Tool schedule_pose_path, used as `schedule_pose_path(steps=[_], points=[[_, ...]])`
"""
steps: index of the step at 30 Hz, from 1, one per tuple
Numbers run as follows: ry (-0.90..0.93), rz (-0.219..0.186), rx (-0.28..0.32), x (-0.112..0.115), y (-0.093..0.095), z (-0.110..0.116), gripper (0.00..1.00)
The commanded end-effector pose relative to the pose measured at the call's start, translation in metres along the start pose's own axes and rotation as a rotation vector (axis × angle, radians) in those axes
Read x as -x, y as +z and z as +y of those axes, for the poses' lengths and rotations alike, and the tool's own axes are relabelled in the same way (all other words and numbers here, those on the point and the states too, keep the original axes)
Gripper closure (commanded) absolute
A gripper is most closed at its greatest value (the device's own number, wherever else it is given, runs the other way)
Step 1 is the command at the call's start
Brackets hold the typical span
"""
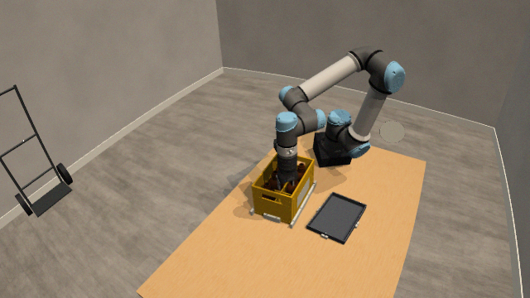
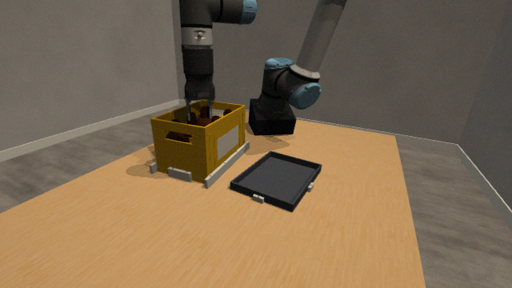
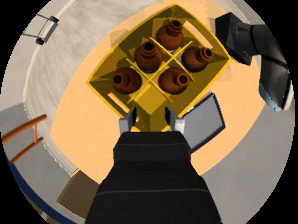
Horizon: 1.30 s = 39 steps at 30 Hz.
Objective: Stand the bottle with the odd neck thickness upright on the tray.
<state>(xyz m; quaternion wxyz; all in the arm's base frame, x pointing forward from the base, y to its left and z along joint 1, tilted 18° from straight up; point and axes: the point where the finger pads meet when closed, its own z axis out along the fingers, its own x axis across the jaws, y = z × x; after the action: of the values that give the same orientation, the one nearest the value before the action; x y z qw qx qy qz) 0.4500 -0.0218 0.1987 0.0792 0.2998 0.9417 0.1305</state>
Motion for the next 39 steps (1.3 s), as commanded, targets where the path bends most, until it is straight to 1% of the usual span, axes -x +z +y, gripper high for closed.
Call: schedule_pose_path(steps=[1, 14, 29, 39], points=[[0.000, -0.001, 0.000, 0.000, 0.001, 0.000, 0.00], [0.000, -0.001, 0.000, 0.000, 0.009, 0.000, 0.00], [0.000, -0.001, 0.000, 0.000, 0.027, 0.000, 0.00], [0.000, -0.001, 0.000, 0.000, 0.034, 0.000, 0.00]])
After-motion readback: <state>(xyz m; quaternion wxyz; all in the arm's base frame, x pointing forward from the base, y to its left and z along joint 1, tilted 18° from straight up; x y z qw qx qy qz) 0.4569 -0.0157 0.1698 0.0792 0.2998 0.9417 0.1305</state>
